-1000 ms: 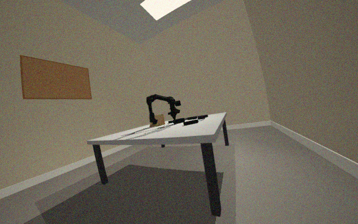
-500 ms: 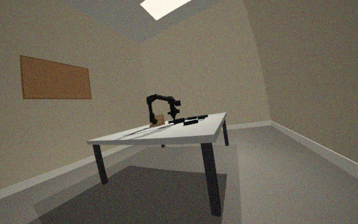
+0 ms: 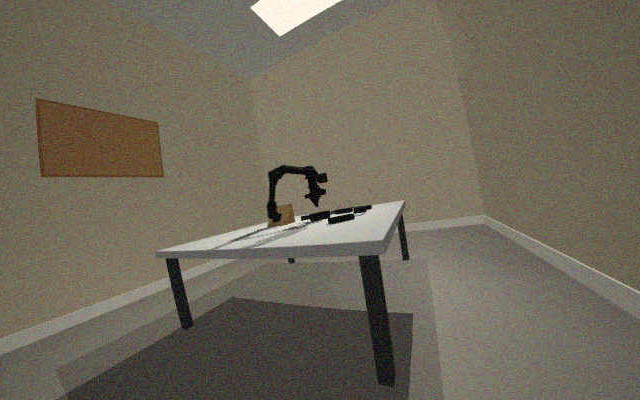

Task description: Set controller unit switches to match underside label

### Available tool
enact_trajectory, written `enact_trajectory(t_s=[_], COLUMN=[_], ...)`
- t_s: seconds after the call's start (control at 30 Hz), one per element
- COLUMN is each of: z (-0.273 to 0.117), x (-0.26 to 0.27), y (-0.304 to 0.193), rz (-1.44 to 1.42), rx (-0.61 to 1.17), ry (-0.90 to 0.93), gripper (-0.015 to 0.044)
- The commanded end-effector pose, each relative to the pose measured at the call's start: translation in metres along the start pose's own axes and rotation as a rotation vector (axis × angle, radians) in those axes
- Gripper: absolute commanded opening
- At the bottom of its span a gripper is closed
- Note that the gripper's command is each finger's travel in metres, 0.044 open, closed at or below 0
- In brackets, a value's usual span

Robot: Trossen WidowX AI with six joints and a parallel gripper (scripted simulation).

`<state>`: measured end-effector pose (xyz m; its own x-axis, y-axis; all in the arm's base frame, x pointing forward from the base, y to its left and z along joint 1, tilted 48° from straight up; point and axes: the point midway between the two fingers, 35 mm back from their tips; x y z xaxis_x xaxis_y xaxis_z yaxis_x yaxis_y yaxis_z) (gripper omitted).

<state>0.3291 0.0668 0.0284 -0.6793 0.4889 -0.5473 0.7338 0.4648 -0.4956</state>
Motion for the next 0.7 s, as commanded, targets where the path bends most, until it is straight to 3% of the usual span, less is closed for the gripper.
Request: enact_trajectory(t_s=[0.0, 0.67], z=[0.002, 0.03], x=[0.009, 0.008], y=[0.015, 0.016], rz=[-0.005, -0.005], rx=[0.006, 0.006], ry=[0.005, 0.004], gripper=[0.0, 0.0])
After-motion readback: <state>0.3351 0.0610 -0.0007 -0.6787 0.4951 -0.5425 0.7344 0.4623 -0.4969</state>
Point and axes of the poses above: the point midway between the two fingers, 35 mm back from their tips, its own z axis out along the fingers, its own x axis across the jaws, y = z × x, and after that the axes turned 15 degrees about z, right-handed
